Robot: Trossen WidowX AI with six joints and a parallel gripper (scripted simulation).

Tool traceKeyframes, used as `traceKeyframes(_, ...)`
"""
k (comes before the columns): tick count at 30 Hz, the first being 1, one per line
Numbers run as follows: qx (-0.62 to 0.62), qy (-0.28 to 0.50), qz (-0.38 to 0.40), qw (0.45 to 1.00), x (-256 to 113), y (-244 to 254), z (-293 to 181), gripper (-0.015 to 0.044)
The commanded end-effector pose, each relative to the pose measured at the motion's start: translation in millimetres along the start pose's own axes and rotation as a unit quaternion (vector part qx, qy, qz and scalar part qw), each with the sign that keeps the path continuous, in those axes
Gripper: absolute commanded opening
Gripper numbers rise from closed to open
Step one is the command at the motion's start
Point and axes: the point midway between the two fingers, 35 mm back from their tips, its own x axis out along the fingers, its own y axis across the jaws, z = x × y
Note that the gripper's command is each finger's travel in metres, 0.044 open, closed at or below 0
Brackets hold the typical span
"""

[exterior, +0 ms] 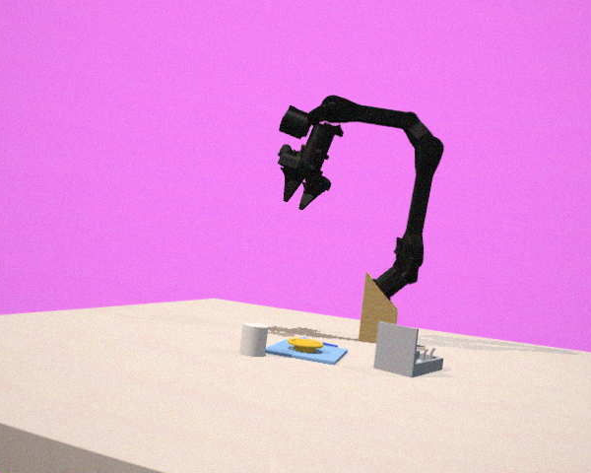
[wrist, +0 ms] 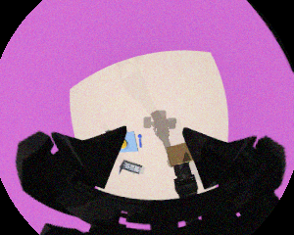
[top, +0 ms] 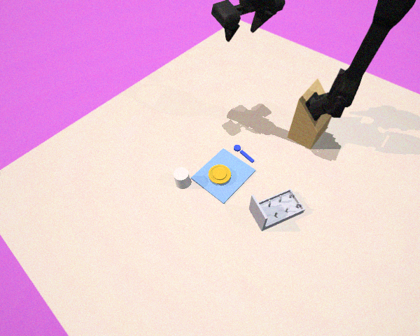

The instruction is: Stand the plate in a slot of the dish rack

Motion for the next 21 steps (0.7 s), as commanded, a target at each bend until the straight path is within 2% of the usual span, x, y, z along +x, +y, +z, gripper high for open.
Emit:
traceKeyframes(1, -0.078, 0.011, 0.005, 0.997, 6.5, 22.1, -10.1, 0.0400)
traceKeyframes(12, -0.252, 0.030, 0.010, 0.967, 19.2, 67.9, -40.7, 0.0400)
traceKeyframes(21, -0.395, 0.048, 0.024, 0.917, 31.3, 103.4, -71.4, 0.0400)
